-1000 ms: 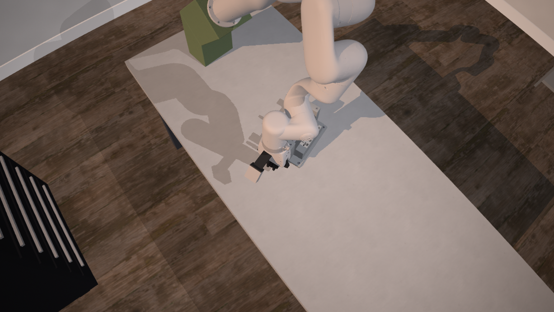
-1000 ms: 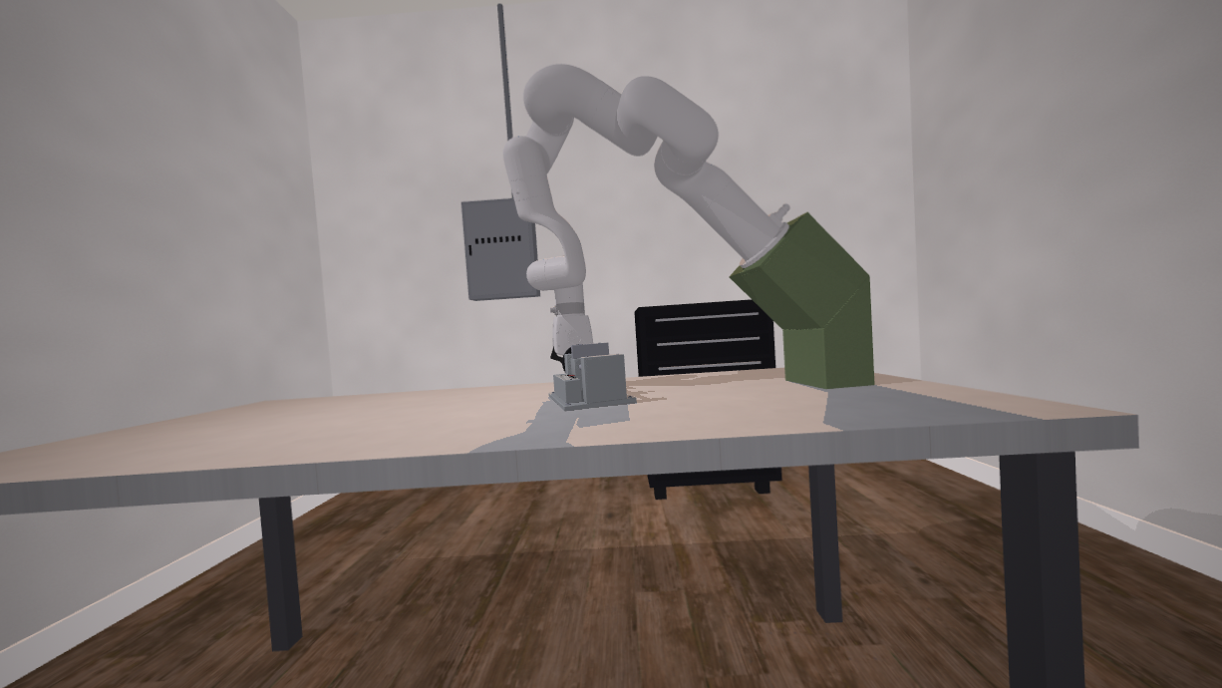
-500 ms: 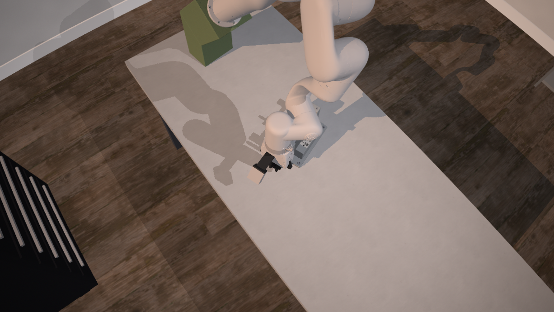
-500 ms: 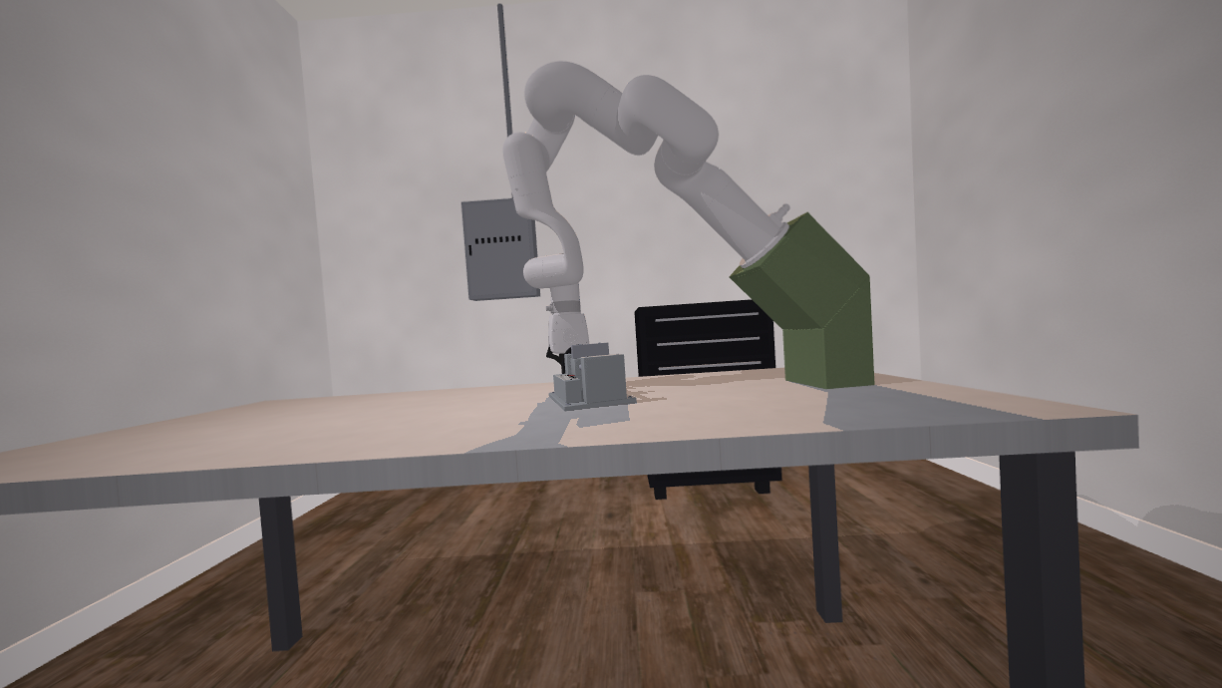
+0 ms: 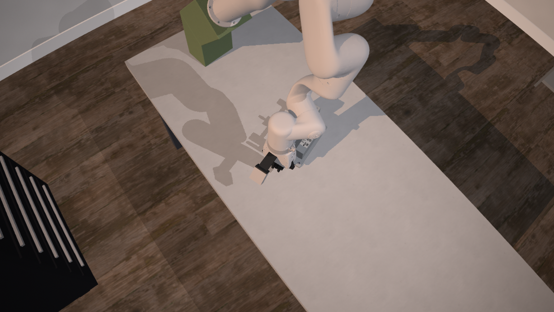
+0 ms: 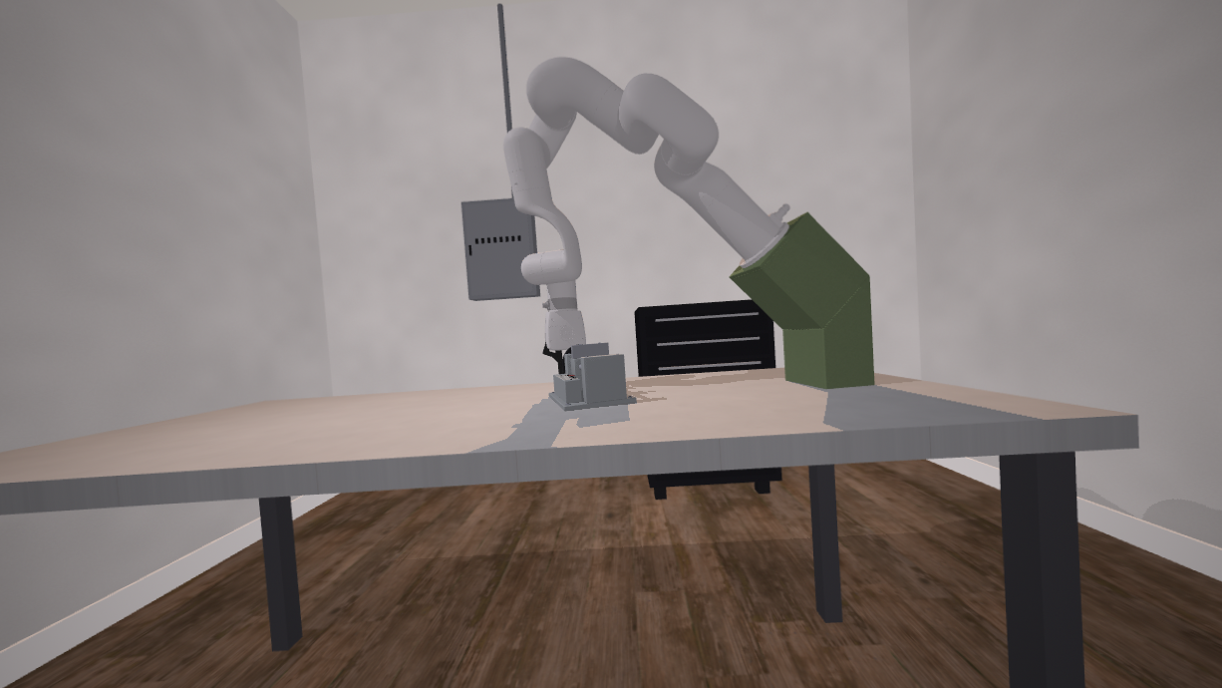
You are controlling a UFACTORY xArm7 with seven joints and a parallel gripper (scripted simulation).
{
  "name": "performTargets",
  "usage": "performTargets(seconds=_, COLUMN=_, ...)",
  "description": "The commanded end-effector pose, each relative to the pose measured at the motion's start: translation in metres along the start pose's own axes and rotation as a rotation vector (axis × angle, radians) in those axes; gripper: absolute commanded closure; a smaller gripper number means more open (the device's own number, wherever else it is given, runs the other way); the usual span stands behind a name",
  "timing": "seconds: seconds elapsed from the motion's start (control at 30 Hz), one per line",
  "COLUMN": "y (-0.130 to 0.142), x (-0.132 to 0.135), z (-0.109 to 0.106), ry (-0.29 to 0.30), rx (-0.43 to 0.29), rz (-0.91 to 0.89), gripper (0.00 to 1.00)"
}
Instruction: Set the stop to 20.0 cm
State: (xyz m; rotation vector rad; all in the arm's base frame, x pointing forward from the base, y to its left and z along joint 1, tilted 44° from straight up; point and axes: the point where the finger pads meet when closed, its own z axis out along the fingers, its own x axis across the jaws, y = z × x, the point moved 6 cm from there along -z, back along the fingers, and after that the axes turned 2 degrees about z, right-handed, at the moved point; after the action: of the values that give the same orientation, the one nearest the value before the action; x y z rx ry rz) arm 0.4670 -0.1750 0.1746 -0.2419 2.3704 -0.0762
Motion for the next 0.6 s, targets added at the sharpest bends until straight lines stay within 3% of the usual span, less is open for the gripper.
performTargets(seconds=0.0, y=-0.001, x=-0.002, z=-0.004, ry=0.0, rx=0.002, rz=0.001, gripper=0.94)
performTargets(seconds=0.57, y=-0.001, x=-0.006, z=-0.02, ry=0.0, rx=0.002, rz=0.001, gripper=0.94)
